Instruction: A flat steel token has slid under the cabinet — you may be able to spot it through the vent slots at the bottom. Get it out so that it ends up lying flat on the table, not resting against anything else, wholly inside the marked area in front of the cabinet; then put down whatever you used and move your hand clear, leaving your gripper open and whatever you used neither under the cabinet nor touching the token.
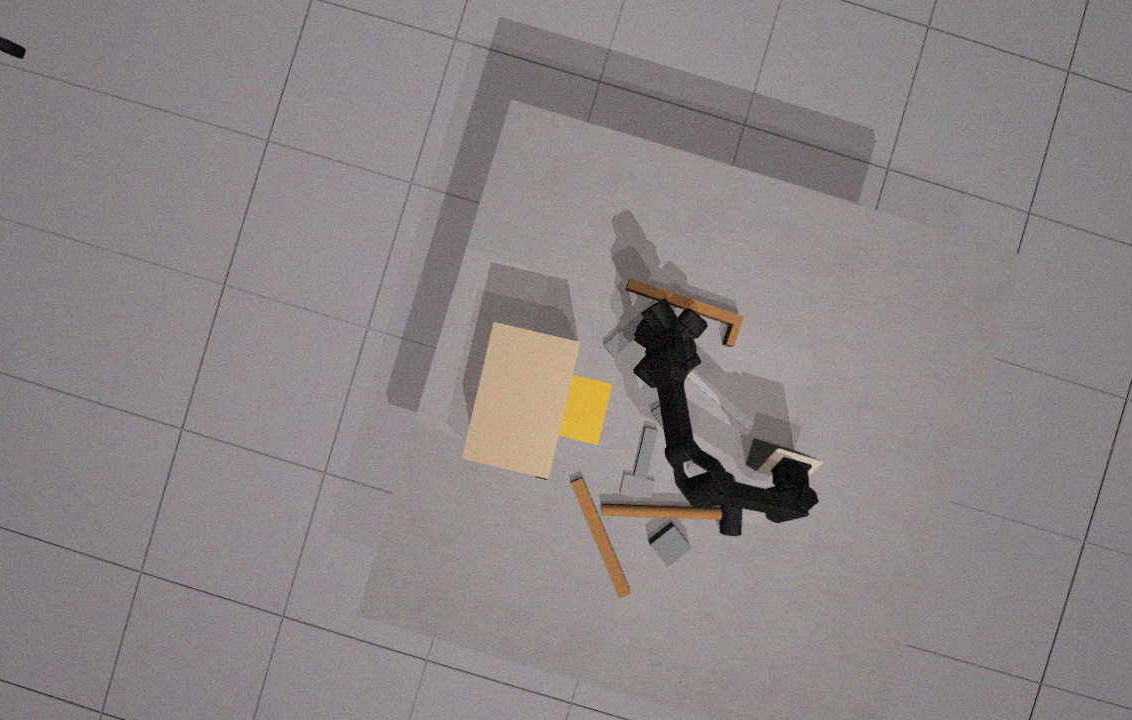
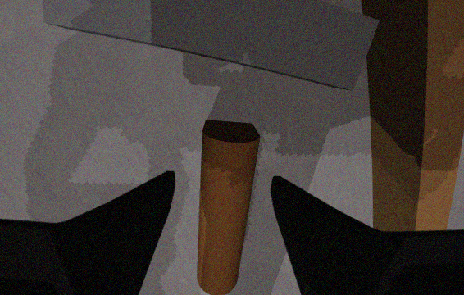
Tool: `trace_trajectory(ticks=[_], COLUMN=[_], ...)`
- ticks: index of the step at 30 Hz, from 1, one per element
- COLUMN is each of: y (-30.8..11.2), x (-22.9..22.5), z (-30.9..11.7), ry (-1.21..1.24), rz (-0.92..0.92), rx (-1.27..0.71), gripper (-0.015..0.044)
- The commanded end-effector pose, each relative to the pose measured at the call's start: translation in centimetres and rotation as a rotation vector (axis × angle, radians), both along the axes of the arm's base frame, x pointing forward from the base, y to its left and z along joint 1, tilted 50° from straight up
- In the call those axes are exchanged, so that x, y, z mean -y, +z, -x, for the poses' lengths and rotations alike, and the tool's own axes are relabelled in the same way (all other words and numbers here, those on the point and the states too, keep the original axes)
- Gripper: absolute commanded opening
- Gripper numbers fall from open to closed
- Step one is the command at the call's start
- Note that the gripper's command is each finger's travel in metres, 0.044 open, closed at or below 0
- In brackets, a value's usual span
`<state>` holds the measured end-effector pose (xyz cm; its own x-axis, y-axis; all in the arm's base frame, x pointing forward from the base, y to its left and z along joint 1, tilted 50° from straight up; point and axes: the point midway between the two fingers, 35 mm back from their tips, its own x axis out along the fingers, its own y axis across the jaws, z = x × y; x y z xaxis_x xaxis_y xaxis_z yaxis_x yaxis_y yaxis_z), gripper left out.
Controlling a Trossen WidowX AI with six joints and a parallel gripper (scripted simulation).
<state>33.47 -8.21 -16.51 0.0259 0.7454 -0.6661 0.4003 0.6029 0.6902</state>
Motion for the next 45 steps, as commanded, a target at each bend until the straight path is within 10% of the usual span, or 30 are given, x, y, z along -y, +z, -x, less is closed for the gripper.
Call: trace_trajectory(ticks=[1, 15, 31, 45], y=[-0.7, -1.4, -1.3, 0.1], x=[-0.7, -1.7, -1.5, -0.3], z=[0.4, 0.4, 0.2, 0.7], ry=[-0.007, -0.007, 0.001, -0.007], rz=[-0.011, -0.012, -0.005, -0.012], rx=[-0.014, -0.014, -0.005, -0.014], gripper=[0.027, 0.027, 0.0007, 0.0])
